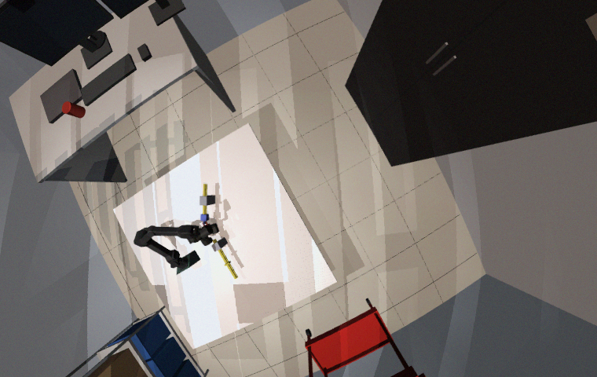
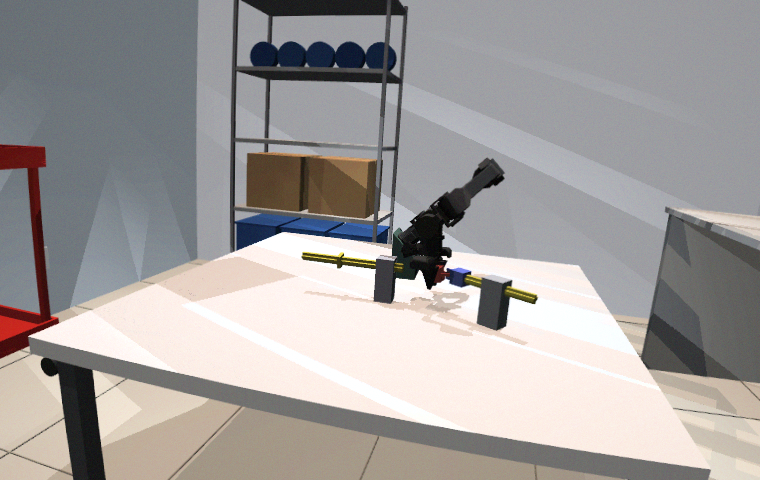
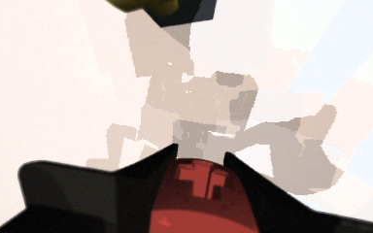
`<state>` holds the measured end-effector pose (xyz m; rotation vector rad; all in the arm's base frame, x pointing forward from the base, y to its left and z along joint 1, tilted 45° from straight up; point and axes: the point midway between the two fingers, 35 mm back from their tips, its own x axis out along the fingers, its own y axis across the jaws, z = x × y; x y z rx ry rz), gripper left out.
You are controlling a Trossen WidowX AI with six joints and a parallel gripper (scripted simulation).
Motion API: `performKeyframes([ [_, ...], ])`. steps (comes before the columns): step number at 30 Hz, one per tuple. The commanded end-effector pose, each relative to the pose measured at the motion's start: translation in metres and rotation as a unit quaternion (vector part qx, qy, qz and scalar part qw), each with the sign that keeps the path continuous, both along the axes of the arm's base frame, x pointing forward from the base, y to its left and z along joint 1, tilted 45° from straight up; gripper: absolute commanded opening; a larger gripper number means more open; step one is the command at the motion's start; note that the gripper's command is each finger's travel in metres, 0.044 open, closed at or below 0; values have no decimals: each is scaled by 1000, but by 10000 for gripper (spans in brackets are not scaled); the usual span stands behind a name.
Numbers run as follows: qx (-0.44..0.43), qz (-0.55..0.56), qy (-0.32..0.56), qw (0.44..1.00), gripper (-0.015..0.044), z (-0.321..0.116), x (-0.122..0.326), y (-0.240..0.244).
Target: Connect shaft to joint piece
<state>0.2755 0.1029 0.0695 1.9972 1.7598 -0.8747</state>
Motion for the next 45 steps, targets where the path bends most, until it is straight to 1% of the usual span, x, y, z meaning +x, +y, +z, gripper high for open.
performKeyframes([
  [1,2,-1,1,1000,182,0,0,1],
  [33,2,-1,1,1000,182,0,0,1],
  [34,0,0,0,1000,156,0,0,0],
  [35,0,0,0,1000,147,0,0,0],
  [40,0,0,0,1000,147,0,0,0],
  [45,0,0,0,1000,16,0,0,0],
])
